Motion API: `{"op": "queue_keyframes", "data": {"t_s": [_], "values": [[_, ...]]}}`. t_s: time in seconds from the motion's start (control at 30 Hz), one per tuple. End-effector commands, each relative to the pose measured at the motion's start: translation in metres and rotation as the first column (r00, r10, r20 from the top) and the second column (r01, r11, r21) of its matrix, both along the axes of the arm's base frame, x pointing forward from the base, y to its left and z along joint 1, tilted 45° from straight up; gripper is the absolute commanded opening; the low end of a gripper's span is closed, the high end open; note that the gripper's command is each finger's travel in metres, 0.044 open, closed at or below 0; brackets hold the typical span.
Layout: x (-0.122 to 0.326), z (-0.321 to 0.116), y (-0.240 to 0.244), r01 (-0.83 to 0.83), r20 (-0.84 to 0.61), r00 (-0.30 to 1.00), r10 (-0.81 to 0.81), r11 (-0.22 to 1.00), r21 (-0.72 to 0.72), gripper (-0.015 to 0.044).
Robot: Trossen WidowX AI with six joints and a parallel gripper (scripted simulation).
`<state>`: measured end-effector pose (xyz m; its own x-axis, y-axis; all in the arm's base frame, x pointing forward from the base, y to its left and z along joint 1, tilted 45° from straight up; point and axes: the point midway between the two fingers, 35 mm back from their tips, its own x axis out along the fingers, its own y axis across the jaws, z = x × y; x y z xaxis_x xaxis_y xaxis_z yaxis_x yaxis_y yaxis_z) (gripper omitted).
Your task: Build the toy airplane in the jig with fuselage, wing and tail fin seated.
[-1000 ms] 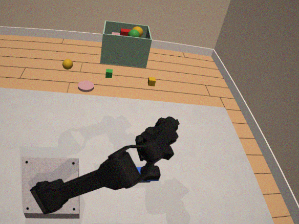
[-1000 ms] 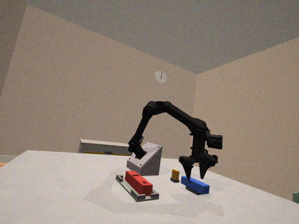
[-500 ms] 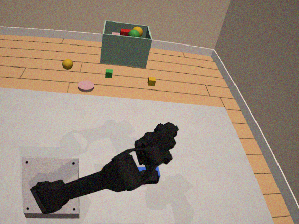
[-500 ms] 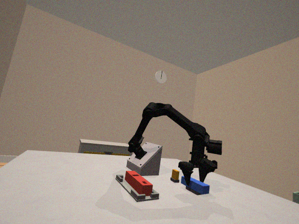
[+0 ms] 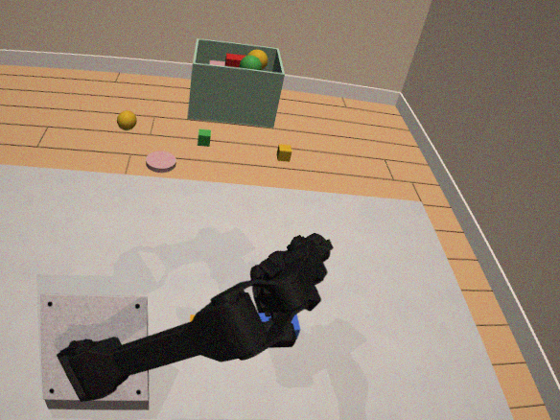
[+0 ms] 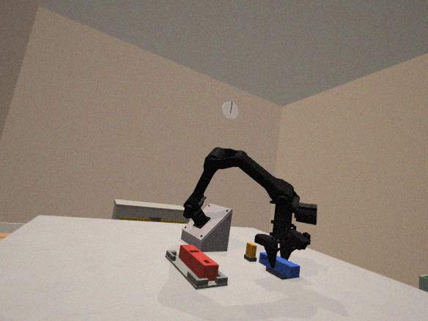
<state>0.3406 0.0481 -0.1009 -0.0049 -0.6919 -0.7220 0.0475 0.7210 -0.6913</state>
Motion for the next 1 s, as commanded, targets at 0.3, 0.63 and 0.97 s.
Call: {"op": "queue_keyframes", "data": {"t_s": [0.3, 0.63, 0.97], "values": [[0.001, 0.003, 0.002, -0.006, -0.007, 1.0, 0.006, 1.0, 0.001, 0.0026], [0.004, 0.021, 0.02, -0.005, -0.015, 1.0, 0.005, 1.0, 0.01, 0.0], [0.006, 0.042, 0.044, -0.006, -0.012, 1.0, 0.006, 1.0, 0.01, 0.0]]}}
